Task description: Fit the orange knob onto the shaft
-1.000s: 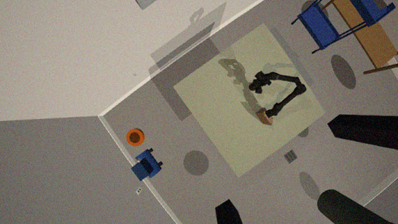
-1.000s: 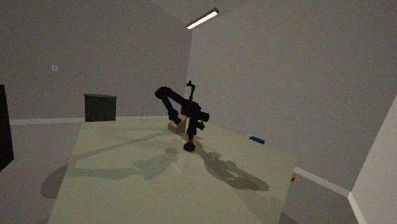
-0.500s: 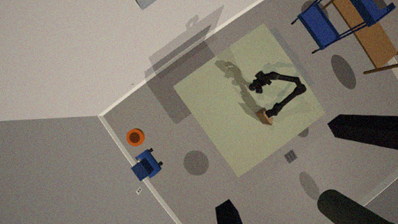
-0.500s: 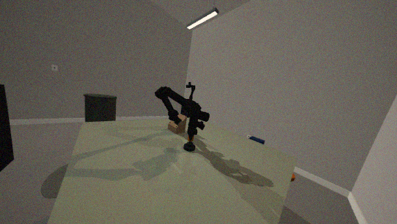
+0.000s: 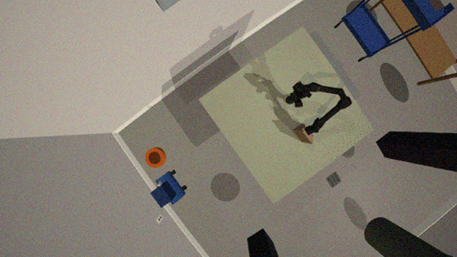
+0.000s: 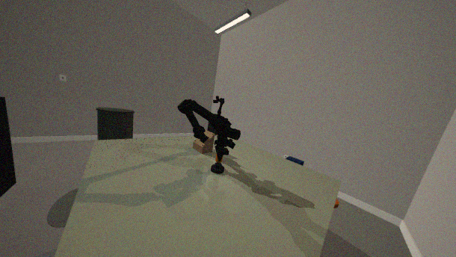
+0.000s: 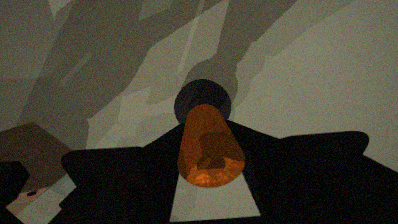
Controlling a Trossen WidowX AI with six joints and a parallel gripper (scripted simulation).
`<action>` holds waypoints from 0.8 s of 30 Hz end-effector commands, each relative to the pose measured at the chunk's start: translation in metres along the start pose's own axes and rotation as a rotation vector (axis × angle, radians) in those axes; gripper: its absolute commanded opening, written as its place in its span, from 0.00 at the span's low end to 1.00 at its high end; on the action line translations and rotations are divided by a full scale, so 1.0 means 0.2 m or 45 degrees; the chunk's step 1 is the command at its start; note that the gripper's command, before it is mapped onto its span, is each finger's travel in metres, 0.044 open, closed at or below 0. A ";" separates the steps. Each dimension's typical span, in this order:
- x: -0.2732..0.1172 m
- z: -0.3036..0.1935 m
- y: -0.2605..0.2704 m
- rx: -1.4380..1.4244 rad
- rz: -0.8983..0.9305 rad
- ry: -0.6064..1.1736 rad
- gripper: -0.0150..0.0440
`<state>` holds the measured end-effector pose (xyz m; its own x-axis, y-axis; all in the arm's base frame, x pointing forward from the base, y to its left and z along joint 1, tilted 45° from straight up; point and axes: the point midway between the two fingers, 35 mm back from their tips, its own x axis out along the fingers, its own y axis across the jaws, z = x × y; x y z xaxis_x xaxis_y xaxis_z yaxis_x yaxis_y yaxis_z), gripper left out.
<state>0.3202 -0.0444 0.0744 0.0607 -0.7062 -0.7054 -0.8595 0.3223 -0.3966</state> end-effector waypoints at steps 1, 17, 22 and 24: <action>0.00 0.00 -0.01 -0.006 -0.005 0.002 0.25; -0.02 0.00 -0.01 -0.218 -0.005 0.002 0.25; -0.01 0.00 0.00 -0.272 -0.005 0.002 0.25; 0.00 0.00 0.00 -0.272 -0.005 0.002 0.25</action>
<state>0.3205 -0.0434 0.0755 0.0604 -0.7064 -0.7052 -0.9420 0.1933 -0.2743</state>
